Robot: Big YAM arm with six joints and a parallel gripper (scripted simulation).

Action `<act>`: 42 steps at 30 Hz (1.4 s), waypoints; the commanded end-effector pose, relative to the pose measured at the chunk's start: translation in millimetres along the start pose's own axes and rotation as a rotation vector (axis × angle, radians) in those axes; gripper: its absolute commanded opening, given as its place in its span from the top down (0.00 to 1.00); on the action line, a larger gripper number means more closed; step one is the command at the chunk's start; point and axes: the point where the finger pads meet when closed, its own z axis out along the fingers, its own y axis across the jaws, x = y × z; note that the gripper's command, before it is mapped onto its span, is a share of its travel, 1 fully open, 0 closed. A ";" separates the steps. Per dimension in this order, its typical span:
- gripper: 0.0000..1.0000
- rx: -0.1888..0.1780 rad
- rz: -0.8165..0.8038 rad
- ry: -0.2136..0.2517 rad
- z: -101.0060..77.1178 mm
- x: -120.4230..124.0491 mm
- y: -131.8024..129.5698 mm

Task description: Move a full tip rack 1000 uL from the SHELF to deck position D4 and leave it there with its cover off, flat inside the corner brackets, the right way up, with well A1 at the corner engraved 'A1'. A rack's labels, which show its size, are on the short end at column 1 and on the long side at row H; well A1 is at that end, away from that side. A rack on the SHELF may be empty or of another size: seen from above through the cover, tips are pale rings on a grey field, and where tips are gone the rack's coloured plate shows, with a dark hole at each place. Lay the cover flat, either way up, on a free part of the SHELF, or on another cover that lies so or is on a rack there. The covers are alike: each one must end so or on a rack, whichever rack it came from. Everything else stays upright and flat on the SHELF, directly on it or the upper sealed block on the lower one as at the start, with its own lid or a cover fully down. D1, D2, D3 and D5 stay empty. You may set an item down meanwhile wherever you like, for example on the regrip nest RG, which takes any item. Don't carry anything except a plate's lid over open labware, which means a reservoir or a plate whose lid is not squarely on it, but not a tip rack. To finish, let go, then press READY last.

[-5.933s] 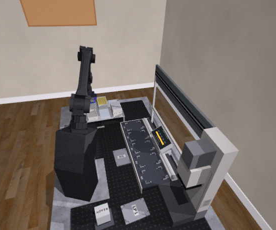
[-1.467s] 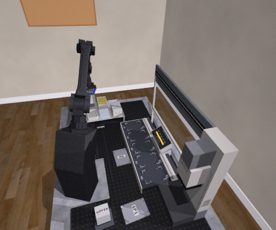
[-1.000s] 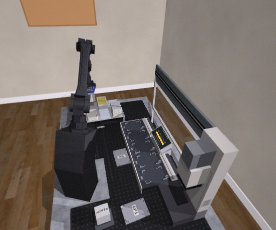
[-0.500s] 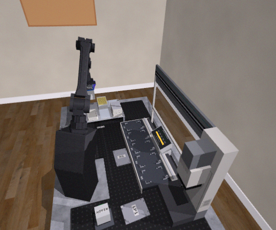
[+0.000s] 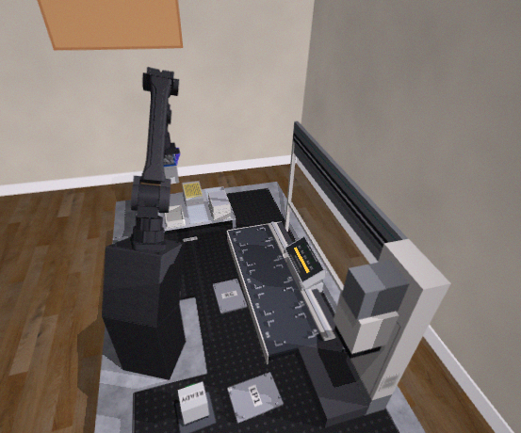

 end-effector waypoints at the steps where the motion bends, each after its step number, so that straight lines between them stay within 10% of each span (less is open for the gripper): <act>1: 1.00 0.002 0.007 -0.095 -59.3 -31.4 2.6; 42: 1.00 0.002 0.009 -0.103 -121.1 -29.4 1.5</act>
